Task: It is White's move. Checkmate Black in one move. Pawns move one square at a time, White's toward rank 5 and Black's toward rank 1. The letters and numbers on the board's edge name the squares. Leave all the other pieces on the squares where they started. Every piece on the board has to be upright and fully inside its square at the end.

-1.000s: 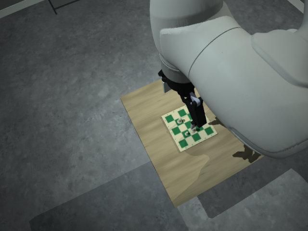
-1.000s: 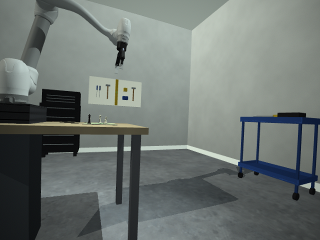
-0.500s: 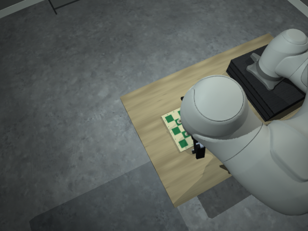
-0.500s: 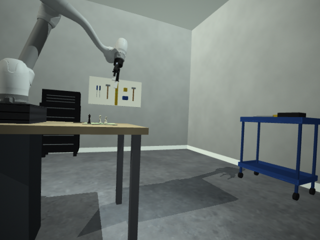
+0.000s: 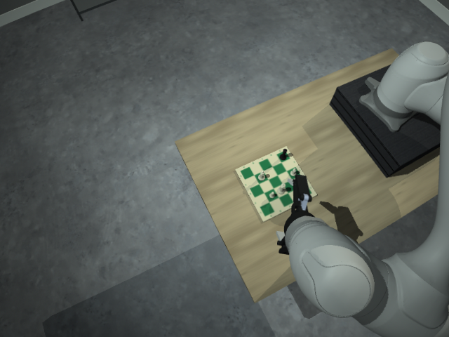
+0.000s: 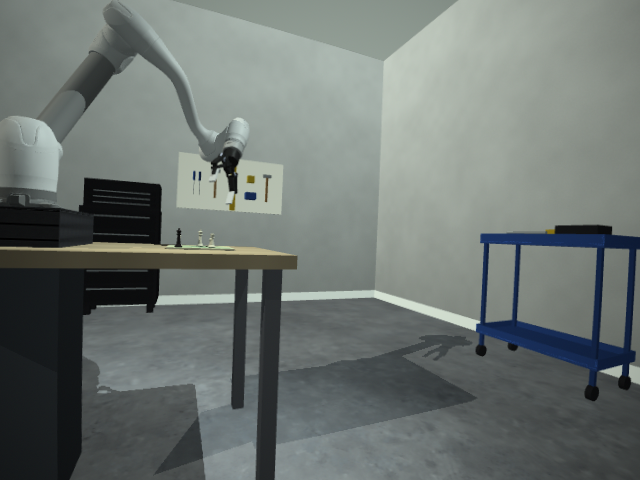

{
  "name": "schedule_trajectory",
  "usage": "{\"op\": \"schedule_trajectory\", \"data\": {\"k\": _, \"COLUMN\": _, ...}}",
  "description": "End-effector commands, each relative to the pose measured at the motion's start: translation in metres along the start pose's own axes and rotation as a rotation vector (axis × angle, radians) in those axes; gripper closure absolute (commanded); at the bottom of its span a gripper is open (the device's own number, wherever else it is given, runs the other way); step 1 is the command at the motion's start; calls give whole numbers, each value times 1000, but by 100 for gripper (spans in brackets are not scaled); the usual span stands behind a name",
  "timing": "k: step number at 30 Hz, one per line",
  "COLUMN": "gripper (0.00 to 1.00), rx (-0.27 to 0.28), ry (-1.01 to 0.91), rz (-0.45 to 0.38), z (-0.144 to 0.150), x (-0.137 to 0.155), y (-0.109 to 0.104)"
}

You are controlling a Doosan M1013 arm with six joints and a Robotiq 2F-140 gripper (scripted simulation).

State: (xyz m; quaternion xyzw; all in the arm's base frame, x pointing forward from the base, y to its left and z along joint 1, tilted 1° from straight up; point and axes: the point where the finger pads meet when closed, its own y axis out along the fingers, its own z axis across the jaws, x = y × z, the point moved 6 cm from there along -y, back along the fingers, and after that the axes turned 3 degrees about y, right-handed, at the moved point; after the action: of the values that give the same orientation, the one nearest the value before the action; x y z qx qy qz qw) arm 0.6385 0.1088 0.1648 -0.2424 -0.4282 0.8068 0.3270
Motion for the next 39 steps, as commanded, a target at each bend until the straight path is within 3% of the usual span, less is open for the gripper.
{"op": "schedule_trajectory", "data": {"k": 1, "gripper": 0, "rx": 31, "ry": 47, "rz": 14, "z": -7, "x": 6, "y": 6}}
{"op": "schedule_trajectory", "data": {"k": 3, "gripper": 0, "rx": 100, "ry": 178, "rz": 80, "z": -27, "x": 26, "y": 27}}
{"op": "schedule_trajectory", "data": {"k": 7, "gripper": 0, "rx": 128, "ry": 241, "rz": 118, "z": -36, "x": 36, "y": 37}}
{"op": "schedule_trajectory", "data": {"k": 10, "gripper": 0, "rx": 170, "ry": 361, "rz": 201, "z": -52, "x": 55, "y": 55}}
{"op": "schedule_trajectory", "data": {"k": 16, "gripper": 0, "rx": 201, "ry": 522, "rz": 332, "z": -72, "x": 81, "y": 80}}
{"op": "schedule_trajectory", "data": {"k": 18, "gripper": 0, "rx": 201, "ry": 522, "rz": 332, "z": -72, "x": 81, "y": 80}}
{"op": "schedule_trajectory", "data": {"k": 20, "gripper": 0, "rx": 202, "ry": 614, "rz": 417, "z": -83, "x": 96, "y": 94}}
{"op": "schedule_trajectory", "data": {"k": 23, "gripper": 0, "rx": 198, "ry": 656, "rz": 457, "z": -88, "x": 103, "y": 101}}
{"op": "schedule_trajectory", "data": {"k": 29, "gripper": 0, "rx": 154, "ry": 818, "rz": 622, "z": -107, "x": 132, "y": 126}}
{"op": "schedule_trajectory", "data": {"k": 39, "gripper": 0, "rx": 94, "ry": 926, "rz": 740, "z": -119, "x": 152, "y": 143}}
